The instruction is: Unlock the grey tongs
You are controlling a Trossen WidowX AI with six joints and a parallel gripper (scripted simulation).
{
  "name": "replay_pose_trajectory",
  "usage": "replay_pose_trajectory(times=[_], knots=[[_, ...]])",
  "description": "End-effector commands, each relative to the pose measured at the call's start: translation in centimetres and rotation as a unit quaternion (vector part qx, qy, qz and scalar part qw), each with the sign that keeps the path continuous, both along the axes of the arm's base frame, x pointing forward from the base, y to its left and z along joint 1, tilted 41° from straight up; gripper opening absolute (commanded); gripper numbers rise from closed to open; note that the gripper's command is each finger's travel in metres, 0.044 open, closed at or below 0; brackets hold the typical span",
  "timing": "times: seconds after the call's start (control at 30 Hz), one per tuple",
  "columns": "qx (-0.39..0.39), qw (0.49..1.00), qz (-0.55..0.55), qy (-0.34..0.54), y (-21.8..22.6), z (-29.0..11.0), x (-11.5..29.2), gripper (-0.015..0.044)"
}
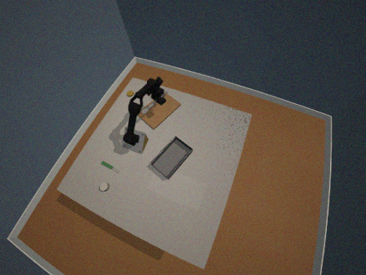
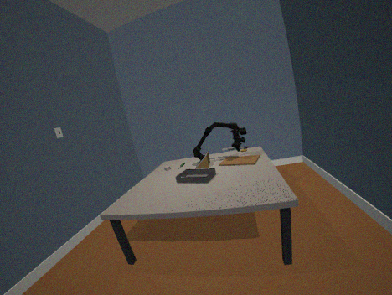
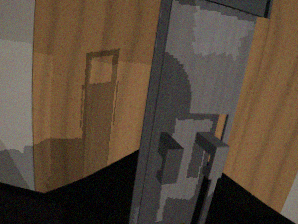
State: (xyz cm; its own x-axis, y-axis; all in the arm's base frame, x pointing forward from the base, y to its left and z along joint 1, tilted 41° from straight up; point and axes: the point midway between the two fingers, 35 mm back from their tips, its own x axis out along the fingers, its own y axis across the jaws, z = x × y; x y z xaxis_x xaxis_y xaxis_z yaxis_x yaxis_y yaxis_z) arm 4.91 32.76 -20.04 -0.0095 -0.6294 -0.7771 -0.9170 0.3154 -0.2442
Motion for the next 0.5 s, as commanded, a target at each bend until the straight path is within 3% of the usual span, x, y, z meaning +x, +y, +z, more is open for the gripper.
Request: replay_pose_trajectory(times=[0.0, 0.47], knots=[[-0.002, 1.000, 0.001, 0.001, -0.5, -0.5, 0.0, -0.0150], [-0.002, 1.000, 0.001, 0.001, -2.1, -2.1, -0.1, -0.0150]])
